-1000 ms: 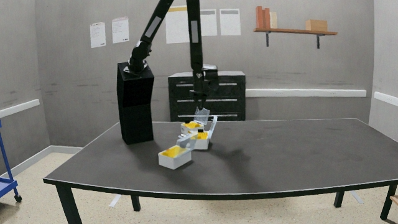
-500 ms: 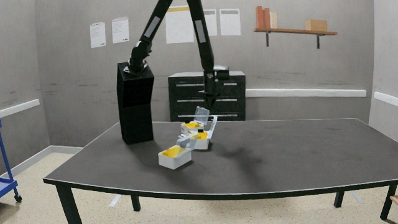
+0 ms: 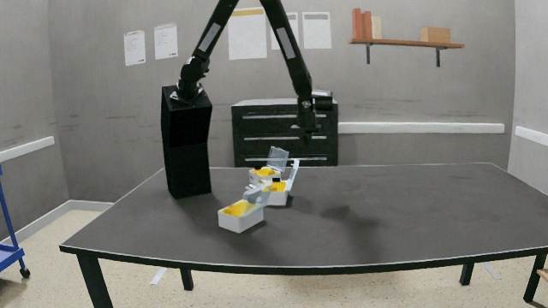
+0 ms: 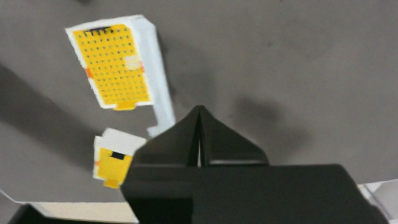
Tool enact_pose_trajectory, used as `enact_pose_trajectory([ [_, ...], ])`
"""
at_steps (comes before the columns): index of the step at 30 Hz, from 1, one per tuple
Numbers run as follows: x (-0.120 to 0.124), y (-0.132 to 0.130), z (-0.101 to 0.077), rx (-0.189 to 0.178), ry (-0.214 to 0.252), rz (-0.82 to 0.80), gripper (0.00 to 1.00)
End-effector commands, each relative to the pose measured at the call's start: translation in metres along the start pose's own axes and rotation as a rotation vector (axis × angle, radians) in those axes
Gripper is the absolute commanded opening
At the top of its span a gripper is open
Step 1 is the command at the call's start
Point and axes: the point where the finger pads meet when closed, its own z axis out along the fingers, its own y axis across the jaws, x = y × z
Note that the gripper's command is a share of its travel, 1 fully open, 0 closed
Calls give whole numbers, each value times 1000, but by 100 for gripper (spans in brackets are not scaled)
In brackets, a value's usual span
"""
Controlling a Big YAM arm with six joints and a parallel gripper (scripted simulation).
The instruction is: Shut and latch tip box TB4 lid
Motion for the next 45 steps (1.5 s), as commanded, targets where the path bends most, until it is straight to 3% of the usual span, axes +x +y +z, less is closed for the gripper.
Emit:
enact_pose_trajectory([
  [1,8,0,5,-20,0,-83,0],
  [6,8,8,6,-32,1,-89,0],
  [9,8,-1,5,-18,1,-82,0],
  [45,7,0,8,-18,1,-79,0],
])
